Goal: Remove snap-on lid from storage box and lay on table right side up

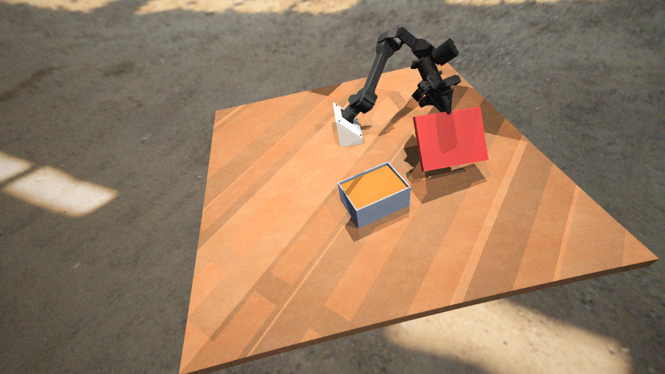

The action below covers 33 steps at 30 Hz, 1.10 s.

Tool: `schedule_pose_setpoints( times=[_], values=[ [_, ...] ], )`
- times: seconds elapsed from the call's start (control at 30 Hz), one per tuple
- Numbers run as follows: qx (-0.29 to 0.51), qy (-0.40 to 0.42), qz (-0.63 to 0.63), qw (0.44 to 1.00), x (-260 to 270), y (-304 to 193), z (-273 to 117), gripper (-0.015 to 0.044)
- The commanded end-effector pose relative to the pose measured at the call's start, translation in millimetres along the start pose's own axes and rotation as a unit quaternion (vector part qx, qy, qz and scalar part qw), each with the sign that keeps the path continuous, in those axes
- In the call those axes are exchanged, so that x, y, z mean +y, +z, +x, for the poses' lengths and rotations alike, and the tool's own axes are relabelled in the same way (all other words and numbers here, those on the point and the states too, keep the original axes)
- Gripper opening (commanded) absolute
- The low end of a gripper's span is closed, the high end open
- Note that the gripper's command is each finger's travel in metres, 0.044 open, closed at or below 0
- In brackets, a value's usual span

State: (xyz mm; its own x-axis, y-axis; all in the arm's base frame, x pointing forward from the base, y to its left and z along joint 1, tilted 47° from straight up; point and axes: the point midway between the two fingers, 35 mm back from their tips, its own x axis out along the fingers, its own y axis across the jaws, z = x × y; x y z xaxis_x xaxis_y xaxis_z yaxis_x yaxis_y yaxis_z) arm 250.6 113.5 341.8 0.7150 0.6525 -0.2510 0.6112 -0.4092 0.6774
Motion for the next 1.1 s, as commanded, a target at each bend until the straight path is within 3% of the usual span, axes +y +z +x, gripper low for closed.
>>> schedule_pose_setpoints(
  times=[0.0, 1.07],
  values=[
    [-0.003, 0.006, 0.001, 1.000, 0.3, 0.4, 1.0, 0.0000],
    [-0.002, 0.007, 0.001, 1.000, -18.8, -0.1, 17.1, 0.0000]
  ],
)
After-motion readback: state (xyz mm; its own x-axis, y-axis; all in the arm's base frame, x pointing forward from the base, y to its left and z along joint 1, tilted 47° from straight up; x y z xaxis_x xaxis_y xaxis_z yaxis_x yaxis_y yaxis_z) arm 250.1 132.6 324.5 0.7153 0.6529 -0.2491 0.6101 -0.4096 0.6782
